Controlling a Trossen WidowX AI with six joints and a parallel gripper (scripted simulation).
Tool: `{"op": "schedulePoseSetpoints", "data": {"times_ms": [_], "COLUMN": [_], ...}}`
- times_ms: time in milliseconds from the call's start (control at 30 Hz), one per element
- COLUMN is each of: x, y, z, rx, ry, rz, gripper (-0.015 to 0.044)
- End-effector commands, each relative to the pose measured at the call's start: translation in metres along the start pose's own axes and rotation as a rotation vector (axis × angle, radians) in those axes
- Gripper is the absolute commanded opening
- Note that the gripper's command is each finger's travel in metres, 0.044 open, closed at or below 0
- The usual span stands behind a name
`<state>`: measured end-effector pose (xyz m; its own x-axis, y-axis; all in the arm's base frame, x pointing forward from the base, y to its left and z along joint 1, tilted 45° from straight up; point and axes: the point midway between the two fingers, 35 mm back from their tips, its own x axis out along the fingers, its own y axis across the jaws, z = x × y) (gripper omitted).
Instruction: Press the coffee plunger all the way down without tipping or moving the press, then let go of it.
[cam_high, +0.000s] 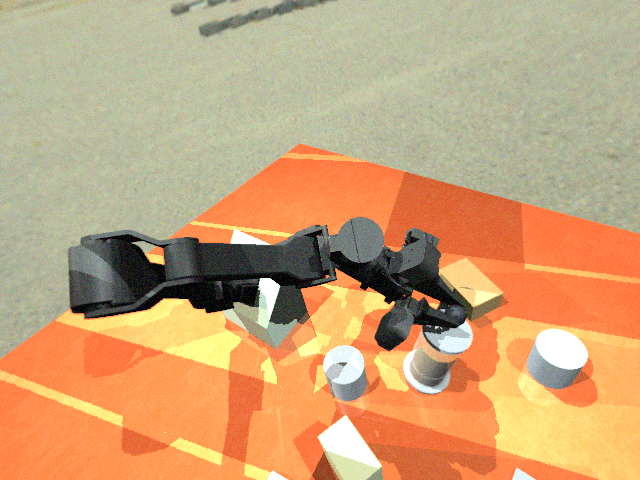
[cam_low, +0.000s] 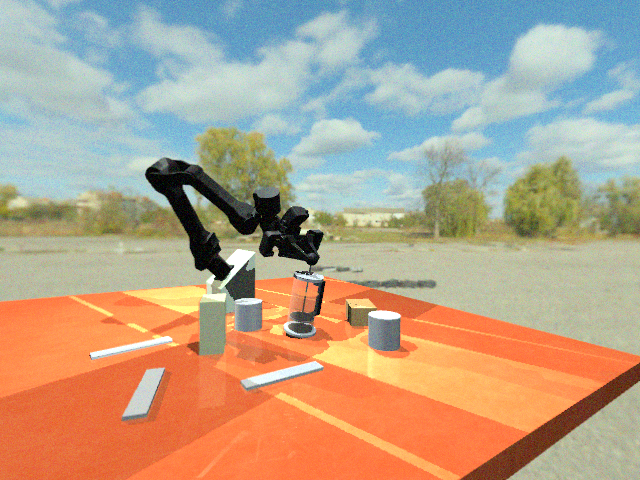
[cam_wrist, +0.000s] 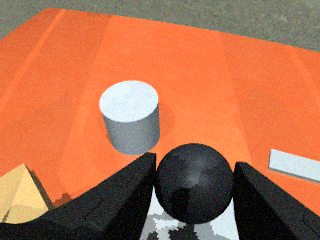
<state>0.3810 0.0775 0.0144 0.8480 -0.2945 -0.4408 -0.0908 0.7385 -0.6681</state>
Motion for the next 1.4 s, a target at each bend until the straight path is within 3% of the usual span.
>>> {"op": "schedulePoseSetpoints", "data": {"times_ms": [0,1367], "x": [0.0045,0.0072], "y": [-0.0005,0.0023], "z": [-0.0111,-0.0033], "rx": [-0.02,-0.014], "ry": [0.04,0.027], "rz": [-0.009,-0.008], "gripper": [0.0129,0.0129]}}
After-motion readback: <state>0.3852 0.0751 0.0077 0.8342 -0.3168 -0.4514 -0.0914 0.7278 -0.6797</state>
